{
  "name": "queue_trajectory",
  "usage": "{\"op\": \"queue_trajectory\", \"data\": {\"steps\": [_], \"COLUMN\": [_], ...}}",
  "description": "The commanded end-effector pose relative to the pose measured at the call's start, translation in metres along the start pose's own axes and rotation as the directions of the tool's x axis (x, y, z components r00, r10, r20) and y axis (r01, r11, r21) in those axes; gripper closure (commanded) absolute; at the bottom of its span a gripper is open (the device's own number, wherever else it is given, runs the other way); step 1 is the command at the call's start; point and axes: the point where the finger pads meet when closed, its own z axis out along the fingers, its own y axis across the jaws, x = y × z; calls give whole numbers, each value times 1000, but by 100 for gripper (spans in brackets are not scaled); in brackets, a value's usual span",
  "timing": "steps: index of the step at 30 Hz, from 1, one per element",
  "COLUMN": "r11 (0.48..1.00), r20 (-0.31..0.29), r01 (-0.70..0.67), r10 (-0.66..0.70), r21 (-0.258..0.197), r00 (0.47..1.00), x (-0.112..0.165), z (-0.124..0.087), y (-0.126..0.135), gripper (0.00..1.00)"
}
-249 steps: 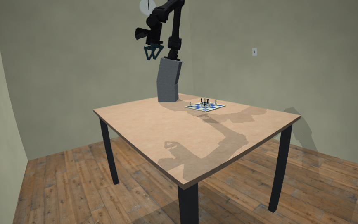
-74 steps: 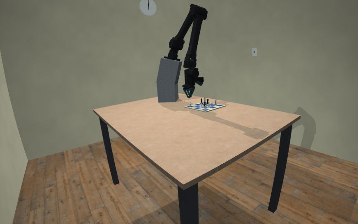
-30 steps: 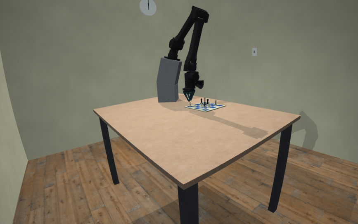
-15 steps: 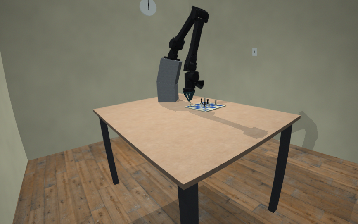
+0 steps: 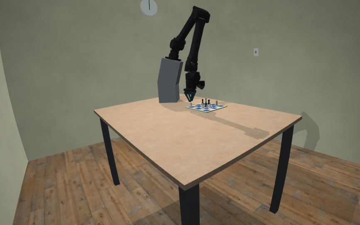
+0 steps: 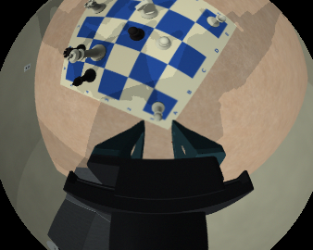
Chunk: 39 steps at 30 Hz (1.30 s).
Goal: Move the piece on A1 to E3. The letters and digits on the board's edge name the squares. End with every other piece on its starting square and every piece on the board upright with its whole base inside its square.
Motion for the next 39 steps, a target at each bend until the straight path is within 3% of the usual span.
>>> {"op": "queue_trajectory", "data": {"steps": [1, 39], "r11": [1000, 1000], "r20": [3, 9], "r01": [16, 13], "r10": [-16, -13], "r21": [3, 8], "r00": [1000, 1000], "x": [2, 0], "z": [0, 0], "y": [5, 1], "gripper": [67, 67]}}
